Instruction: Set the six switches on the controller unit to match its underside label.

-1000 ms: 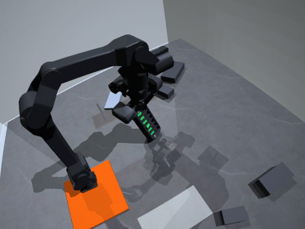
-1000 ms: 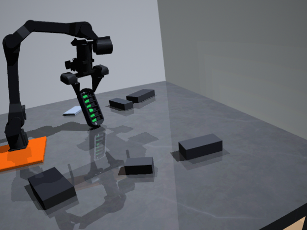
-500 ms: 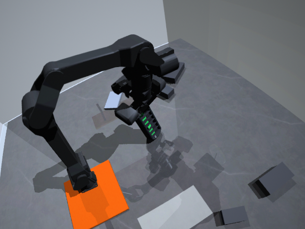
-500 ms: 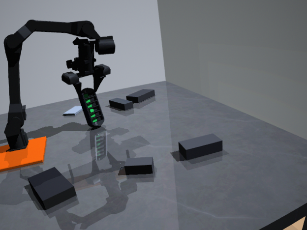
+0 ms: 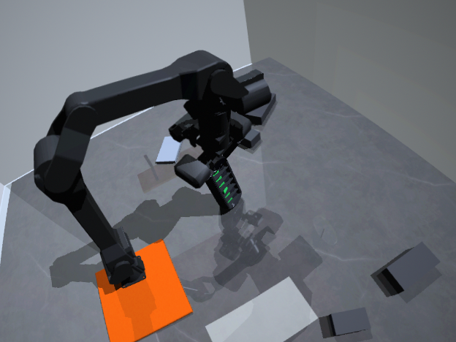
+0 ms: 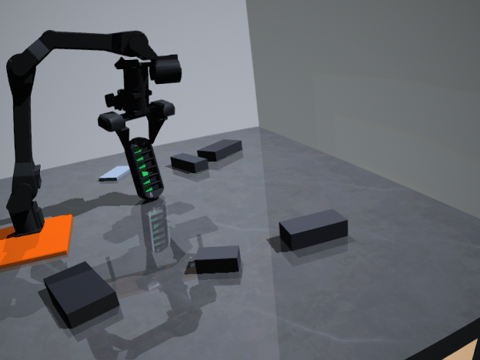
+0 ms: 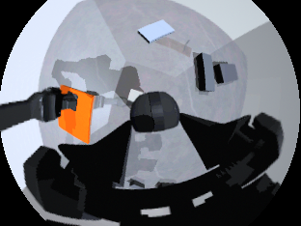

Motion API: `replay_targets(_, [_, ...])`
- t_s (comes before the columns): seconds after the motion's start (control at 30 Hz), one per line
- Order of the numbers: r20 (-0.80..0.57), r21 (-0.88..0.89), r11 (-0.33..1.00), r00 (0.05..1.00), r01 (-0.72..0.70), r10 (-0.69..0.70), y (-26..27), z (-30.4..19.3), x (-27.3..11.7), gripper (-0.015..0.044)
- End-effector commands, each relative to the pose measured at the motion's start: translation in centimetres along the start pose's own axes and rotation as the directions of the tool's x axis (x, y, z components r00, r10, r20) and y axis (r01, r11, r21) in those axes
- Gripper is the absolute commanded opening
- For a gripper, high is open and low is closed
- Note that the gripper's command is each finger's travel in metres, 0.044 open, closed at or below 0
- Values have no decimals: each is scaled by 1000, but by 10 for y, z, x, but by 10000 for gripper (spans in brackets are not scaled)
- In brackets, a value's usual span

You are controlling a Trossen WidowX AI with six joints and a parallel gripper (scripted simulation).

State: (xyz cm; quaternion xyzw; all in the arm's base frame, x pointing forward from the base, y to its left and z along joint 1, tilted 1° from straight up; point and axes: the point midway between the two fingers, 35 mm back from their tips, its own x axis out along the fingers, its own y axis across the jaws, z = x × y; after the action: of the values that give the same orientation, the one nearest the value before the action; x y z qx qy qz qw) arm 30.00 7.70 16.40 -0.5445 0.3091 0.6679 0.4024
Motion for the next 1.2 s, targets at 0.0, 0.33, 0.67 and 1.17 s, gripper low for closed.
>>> replay_targets(0.0, [-26, -2, 1000, 1000, 2, -2, -1, -8, -1, 337])
replay_targets(0.33, [-45, -2, 1000, 999, 2, -2, 0, -13, -4, 337])
replay_targets(0.67, [-67, -2, 1000, 998, 2, -2, 0, -20, -6, 337])
replay_targets(1.17, [-102, -2, 1000, 995, 2, -2, 0, -31, -8, 337])
